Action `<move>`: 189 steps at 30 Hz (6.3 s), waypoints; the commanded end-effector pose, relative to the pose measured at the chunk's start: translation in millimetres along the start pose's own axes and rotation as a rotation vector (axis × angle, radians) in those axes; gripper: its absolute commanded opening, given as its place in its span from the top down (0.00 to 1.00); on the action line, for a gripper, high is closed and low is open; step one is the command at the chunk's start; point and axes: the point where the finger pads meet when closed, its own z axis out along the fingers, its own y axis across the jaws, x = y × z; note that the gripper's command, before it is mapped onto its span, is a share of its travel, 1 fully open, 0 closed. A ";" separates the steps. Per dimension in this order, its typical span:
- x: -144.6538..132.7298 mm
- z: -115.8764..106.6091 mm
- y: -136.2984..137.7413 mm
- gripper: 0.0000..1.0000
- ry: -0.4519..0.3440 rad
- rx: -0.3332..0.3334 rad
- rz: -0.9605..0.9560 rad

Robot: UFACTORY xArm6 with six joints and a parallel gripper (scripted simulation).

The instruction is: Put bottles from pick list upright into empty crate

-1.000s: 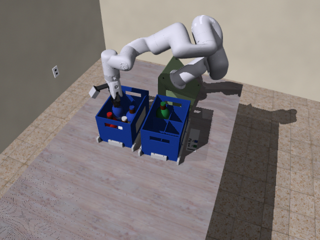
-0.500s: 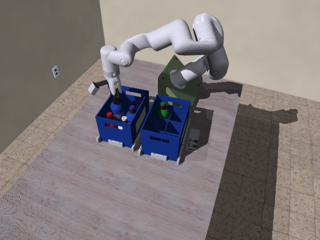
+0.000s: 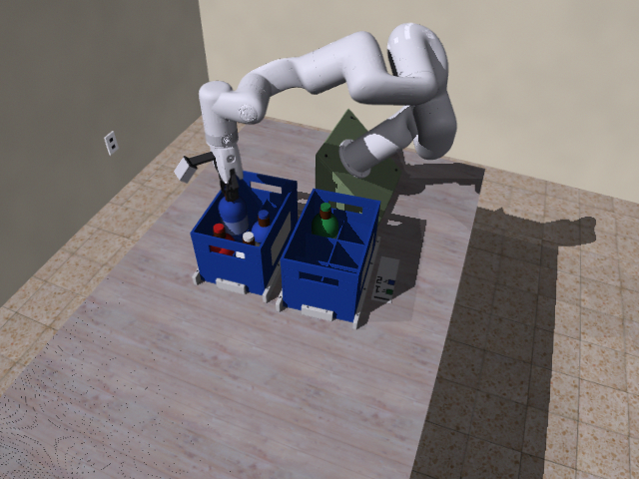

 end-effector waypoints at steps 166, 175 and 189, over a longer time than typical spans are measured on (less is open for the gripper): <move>-92.4 -121.2 -107.2 1.00 0.005 -0.001 -0.001; -104.2 -121.1 -120.8 1.00 0.005 -0.001 -0.001; -120.1 -121.0 -138.9 1.00 0.005 -0.001 -0.001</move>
